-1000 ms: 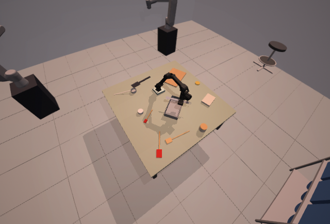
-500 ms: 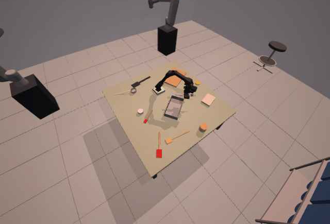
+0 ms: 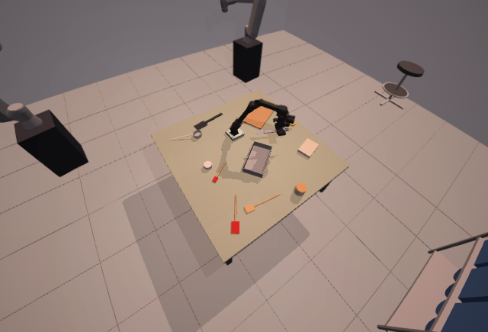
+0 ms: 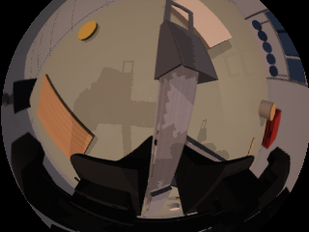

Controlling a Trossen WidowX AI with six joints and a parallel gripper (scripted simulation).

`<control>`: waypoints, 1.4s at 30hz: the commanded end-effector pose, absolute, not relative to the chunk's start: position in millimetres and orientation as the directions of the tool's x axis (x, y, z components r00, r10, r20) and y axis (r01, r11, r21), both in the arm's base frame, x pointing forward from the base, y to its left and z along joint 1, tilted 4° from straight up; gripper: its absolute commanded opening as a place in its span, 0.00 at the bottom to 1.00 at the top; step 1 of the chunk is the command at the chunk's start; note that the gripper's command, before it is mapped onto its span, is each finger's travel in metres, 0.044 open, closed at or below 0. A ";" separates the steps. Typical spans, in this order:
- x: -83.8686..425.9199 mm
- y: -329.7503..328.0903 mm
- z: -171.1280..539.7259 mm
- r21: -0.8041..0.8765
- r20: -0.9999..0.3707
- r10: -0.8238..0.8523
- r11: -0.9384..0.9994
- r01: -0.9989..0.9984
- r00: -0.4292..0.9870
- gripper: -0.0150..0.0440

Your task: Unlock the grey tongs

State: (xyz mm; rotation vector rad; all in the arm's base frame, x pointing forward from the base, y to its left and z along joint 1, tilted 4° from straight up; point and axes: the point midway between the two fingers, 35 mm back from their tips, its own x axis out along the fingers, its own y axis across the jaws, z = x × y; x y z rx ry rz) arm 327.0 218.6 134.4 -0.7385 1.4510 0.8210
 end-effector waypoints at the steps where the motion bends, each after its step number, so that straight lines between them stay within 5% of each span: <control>1: 312.1 239.3 146.4 0.056 -0.998 0.049 0.502 -0.863 -0.037 0.00; 21: 247.6 300.7 165.2 0.063 -0.997 0.055 0.330 -0.942 -0.047 0.00; 42: 125.4 361.5 175.0 0.056 -0.997 0.059 0.053 -0.997 -0.053 0.00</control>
